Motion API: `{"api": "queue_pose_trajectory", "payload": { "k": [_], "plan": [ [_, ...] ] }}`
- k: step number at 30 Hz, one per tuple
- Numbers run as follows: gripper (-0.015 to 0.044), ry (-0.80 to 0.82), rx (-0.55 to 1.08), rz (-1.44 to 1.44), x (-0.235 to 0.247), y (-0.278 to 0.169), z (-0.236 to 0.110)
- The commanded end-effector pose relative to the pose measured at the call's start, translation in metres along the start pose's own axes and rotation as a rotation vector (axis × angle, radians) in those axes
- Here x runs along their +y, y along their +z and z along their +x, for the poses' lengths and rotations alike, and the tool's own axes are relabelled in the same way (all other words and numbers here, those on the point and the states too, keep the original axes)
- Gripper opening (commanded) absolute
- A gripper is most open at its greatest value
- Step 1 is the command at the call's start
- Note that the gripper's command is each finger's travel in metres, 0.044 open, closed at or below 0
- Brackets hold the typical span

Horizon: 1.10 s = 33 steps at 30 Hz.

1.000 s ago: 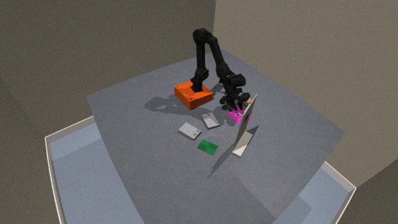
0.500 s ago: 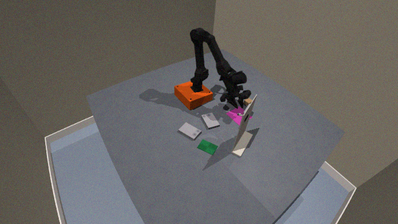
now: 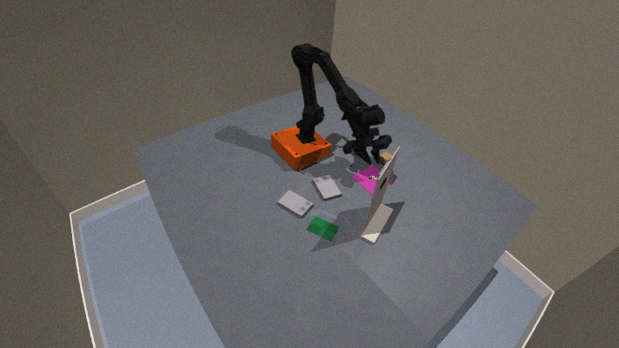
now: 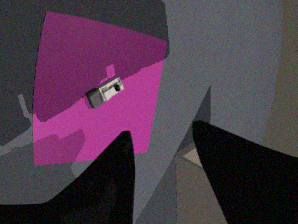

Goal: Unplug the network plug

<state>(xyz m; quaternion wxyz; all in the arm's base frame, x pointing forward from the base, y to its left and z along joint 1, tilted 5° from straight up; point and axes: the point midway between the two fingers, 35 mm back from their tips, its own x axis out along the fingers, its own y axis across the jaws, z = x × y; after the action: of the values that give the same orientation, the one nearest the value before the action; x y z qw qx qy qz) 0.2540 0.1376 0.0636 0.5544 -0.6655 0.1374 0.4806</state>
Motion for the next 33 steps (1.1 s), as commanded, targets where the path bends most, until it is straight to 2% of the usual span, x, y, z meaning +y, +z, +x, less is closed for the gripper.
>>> {"api": "queue_pose_trajectory", "payload": {
  "k": [1, 23, 24, 33],
  "plan": [
    [0.0156, -0.014, -0.004, -0.007, -0.007, 0.001, -0.007],
    [0.0156, -0.013, -0.003, -0.006, -0.020, 0.001, -0.041],
    [0.0156, 0.001, 0.001, 0.001, -0.015, 0.000, -0.035],
    [0.0156, -0.003, 0.000, -0.001, -0.035, 0.000, -0.054]
  ]
}}
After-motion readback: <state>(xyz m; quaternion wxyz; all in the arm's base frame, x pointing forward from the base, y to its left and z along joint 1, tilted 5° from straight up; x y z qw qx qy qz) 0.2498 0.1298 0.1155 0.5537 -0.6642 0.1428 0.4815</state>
